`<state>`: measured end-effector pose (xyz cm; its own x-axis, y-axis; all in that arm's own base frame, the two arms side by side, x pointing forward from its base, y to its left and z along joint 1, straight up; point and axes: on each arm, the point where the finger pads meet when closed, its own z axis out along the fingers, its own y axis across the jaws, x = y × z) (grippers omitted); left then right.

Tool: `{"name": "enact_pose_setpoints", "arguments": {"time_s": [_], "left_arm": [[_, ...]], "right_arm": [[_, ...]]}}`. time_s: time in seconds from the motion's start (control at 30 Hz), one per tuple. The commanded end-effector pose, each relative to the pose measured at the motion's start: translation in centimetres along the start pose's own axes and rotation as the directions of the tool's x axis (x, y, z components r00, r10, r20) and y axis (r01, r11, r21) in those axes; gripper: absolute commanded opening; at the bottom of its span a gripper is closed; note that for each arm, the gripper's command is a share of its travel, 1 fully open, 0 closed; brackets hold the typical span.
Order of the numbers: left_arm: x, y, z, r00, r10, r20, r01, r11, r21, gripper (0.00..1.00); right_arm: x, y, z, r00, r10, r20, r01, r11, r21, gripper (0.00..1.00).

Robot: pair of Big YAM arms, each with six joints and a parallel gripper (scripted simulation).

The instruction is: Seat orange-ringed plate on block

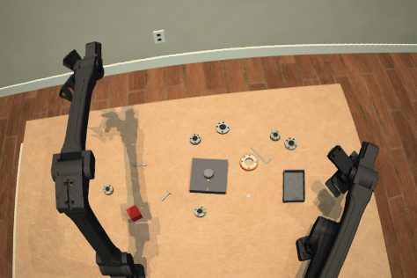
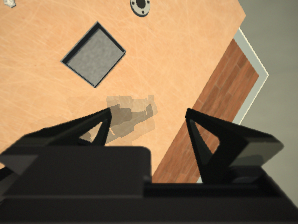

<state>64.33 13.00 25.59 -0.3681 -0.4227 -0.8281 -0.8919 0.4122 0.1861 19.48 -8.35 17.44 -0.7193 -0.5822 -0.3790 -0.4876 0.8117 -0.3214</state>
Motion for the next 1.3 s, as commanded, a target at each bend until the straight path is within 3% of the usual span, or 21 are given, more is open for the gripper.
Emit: {"name": "enact_pose_setpoints", "arguments": {"time_s": [0.0,0.57,0.73,1.0,1.03,1.1,1.27], "left_arm": [[-0.6,0.1,-0.4,1.000,-0.012,0.006,0.012,1.000,0.006,1.00],[-0.6,0.1,-0.4,1.000,-0.012,0.006,0.012,1.000,0.006,1.00],[0.1,1.2,-1.0,0.999,0.043,0.010,-0.043,0.999,0.034,1.00],[6.4,6.3,-2.1,0.975,0.222,-0.004,-0.215,0.952,0.216,1.00],[7.5,7.3,-2.0,0.970,0.242,-0.009,-0.233,0.941,0.244,1.00],[7.5,7.3,-2.0,0.970,0.242,-0.009,-0.233,0.941,0.244,1.00],[13.9,11.8,-3.3,0.932,0.362,-0.009,-0.325,0.846,0.422,1.00]], "right_arm": [[-0.2,-0.2,-0.2,1.000,-0.002,0.003,0.002,1.000,0.006,1.00],[-0.2,-0.2,-0.2,1.000,-0.002,0.003,0.002,1.000,0.006,1.00],[-0.7,0.7,1.1,0.997,0.078,0.008,-0.077,0.997,-0.017,1.00],[-6.3,2.8,4.0,0.971,0.235,0.052,-0.232,0.971,-0.057,1.00],[-6.4,3.9,5.2,0.968,0.248,0.038,-0.245,0.967,-0.073,1.00],[-6.4,3.9,5.2,0.968,0.248,0.038,-0.245,0.967,-0.073,1.00],[-12.7,6.8,7.7,0.964,0.247,0.096,-0.234,0.964,-0.125,1.00]]}}
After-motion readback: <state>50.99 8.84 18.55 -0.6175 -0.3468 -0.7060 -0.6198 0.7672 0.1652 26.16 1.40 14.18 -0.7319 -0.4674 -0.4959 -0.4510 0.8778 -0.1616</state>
